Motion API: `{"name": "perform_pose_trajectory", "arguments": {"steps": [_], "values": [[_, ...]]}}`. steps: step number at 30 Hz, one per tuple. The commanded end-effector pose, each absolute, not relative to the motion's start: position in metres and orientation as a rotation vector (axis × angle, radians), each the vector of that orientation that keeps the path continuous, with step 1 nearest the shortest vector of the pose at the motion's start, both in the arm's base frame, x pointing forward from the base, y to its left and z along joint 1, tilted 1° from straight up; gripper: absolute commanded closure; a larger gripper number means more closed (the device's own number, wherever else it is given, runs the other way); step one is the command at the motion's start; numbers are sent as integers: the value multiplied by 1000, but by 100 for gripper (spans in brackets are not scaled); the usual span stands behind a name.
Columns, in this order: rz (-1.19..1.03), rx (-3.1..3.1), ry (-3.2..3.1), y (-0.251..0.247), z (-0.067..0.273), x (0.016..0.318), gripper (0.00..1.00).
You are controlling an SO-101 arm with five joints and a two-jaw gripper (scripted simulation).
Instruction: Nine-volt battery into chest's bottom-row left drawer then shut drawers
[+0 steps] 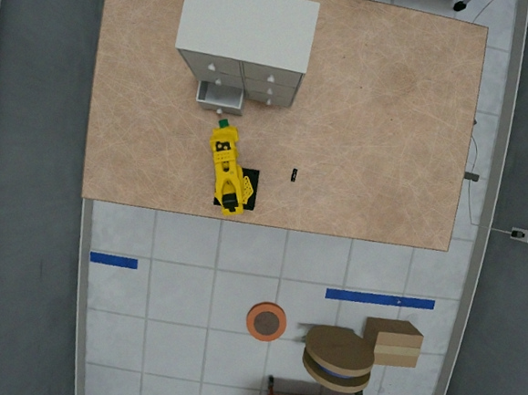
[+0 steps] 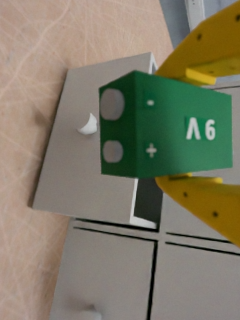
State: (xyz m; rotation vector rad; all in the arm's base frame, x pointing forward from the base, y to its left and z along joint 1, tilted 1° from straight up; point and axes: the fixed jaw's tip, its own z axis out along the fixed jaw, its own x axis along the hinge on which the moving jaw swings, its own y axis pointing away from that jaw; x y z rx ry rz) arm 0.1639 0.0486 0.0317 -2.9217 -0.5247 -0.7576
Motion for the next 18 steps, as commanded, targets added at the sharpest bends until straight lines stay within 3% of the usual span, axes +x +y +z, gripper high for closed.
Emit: {"name": "perform_pose_trajectory", "arguments": {"steps": [1, 18], "values": [[-797, -2908, -524, 53, 36, 178, 100], [-796, -2906, -524, 62, 36, 201, 100]]}}
